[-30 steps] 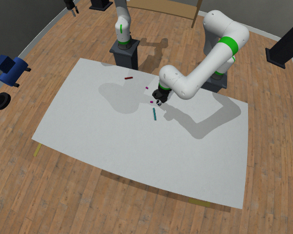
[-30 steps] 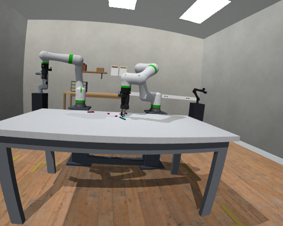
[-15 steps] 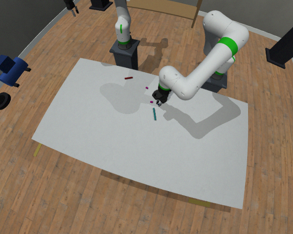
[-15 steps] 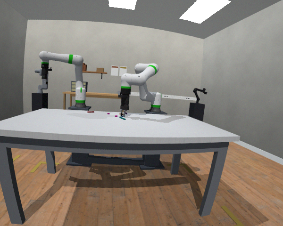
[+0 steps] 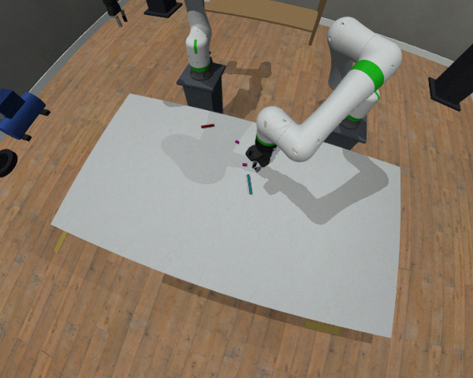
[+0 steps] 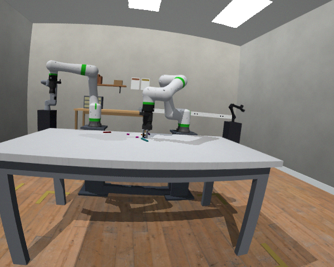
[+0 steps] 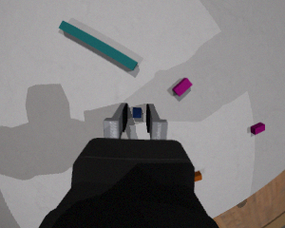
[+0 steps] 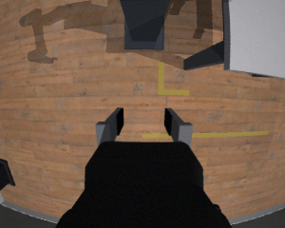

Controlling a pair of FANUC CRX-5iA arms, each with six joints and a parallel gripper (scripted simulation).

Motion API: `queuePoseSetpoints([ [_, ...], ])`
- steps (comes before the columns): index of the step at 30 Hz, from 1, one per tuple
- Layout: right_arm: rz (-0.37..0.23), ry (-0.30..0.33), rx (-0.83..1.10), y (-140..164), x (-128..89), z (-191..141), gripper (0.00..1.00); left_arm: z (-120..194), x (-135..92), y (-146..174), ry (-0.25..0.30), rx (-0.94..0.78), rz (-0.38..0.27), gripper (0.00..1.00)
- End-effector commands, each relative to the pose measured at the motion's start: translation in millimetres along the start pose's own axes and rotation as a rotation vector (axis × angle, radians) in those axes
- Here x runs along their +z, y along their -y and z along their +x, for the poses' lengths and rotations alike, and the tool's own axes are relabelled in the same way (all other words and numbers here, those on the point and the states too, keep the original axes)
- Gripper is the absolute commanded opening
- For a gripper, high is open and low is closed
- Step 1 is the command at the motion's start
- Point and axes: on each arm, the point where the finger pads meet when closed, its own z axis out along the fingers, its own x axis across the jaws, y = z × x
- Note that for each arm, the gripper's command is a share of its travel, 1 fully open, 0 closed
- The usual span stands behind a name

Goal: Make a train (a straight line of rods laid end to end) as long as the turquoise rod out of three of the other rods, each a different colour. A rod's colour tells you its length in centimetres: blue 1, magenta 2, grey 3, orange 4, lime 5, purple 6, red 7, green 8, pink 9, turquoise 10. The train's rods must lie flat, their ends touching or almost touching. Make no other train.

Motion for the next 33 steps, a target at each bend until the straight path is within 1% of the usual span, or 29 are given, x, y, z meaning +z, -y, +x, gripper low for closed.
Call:
queuePoseSetpoints([
  [1, -0.002, 0.000, 0.000, -0.2, -0.8, -0.1, 1.00, 0.1, -1.4, 0.7, 0.000, 0.000, 0.002, 0.54],
  [18, -0.002, 0.000, 0.000, -0.2, -0.8, -0.1, 1.00, 0.1, -1.4, 0.7, 0.000, 0.000, 0.002, 0.54],
  [19, -0.002, 0.000, 0.000, -0.2, -0.8, -0.1, 1.00, 0.1, -1.4, 0.7, 0.000, 0.000, 0.002, 0.24],
  [33, -0.002, 0.000, 0.000, -0.2, -0.8, -0.1, 1.00, 0.1, -1.4, 0.7, 0.000, 0.000, 0.002, 0.24],
])
